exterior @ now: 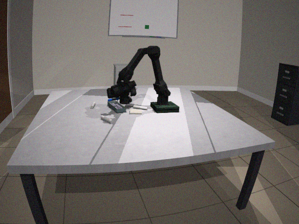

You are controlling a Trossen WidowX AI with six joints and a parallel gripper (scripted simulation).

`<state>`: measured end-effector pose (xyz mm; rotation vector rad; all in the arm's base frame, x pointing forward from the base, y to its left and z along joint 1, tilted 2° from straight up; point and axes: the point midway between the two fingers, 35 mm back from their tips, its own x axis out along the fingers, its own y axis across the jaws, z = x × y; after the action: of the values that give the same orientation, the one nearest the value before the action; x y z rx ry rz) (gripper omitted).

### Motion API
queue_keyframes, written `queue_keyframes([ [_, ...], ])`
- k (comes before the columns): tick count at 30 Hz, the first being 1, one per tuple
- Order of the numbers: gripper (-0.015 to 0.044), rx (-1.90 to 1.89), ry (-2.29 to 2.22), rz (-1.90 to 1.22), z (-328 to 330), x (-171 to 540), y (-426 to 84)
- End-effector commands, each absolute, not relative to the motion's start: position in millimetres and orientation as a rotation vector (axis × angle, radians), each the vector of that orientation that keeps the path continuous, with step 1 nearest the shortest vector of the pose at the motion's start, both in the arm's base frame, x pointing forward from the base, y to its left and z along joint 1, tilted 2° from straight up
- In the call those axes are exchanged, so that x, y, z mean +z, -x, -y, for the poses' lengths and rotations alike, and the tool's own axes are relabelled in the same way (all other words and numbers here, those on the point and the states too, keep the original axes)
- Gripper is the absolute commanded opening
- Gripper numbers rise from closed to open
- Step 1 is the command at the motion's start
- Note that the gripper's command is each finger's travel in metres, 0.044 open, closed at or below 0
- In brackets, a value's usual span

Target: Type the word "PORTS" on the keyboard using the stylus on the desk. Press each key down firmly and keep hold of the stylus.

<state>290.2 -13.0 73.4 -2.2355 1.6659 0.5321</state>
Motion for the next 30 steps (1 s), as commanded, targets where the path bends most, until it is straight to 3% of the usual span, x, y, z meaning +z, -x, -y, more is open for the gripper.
queue_keyframes([
  [1, 0.0081, 0.534, 2.230, -1.665, 13, 70, -290],
  [30, 0.0081, 0.534, 2.230, -1.665, 13, 60, -290],
])
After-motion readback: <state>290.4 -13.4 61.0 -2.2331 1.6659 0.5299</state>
